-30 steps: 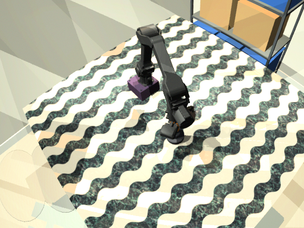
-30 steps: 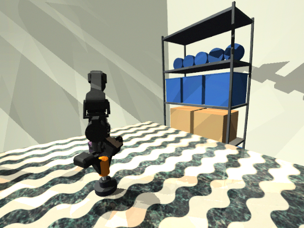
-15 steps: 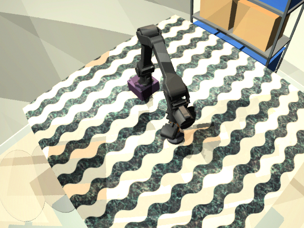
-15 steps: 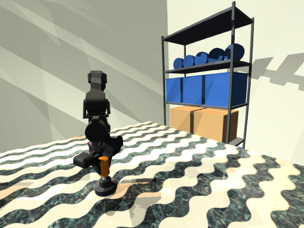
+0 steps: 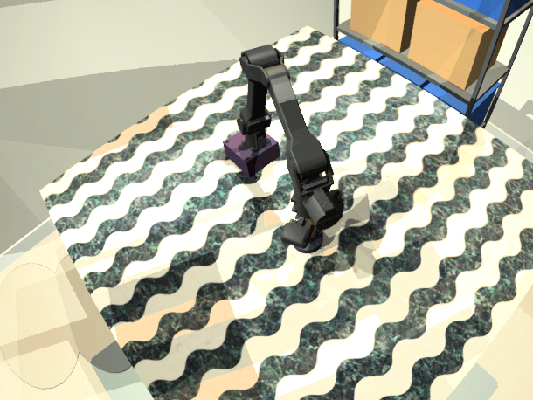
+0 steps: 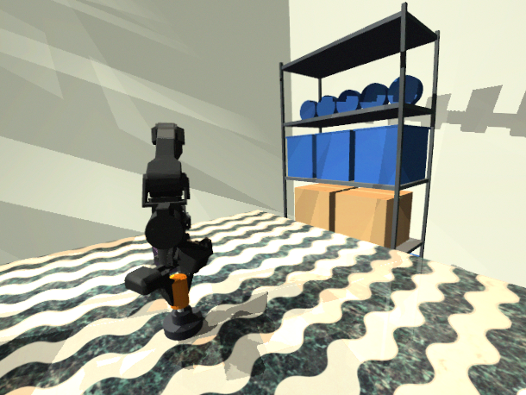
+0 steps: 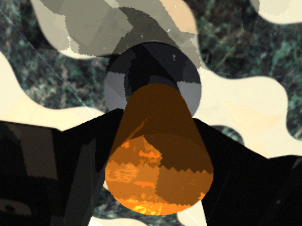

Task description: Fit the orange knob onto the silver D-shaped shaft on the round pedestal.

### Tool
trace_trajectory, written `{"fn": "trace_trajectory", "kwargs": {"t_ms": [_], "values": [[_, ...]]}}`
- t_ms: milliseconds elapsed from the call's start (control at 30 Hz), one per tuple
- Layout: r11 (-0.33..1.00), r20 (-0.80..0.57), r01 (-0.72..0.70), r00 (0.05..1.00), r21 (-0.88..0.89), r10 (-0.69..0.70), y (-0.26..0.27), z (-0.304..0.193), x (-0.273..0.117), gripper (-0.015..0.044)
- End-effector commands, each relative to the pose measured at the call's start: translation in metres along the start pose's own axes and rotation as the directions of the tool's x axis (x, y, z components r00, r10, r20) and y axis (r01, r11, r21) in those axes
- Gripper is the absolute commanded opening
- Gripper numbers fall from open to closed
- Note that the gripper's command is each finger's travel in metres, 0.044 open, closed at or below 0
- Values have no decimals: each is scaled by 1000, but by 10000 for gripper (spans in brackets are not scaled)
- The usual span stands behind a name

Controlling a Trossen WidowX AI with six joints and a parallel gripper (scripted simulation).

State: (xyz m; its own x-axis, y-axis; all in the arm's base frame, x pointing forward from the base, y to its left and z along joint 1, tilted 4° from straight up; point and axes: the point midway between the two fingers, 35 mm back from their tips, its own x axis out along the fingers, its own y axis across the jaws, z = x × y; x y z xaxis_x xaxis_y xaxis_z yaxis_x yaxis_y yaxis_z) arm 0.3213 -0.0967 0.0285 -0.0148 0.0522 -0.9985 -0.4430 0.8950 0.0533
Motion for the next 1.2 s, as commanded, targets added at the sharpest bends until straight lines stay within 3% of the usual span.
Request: {"fn": "trace_trajectory", "kwargs": {"t_ms": [0,200,433,1167], "values": [[1000,2,3,1000,0,-3,-2,1,-1,0],[1000,2,3,1000,9,-3,-2,1,-5,0],[978,2,3,1000,208,-3,0,0,-5,0],[978,2,3,1000,208,-3,2,0,-5,0]]}}
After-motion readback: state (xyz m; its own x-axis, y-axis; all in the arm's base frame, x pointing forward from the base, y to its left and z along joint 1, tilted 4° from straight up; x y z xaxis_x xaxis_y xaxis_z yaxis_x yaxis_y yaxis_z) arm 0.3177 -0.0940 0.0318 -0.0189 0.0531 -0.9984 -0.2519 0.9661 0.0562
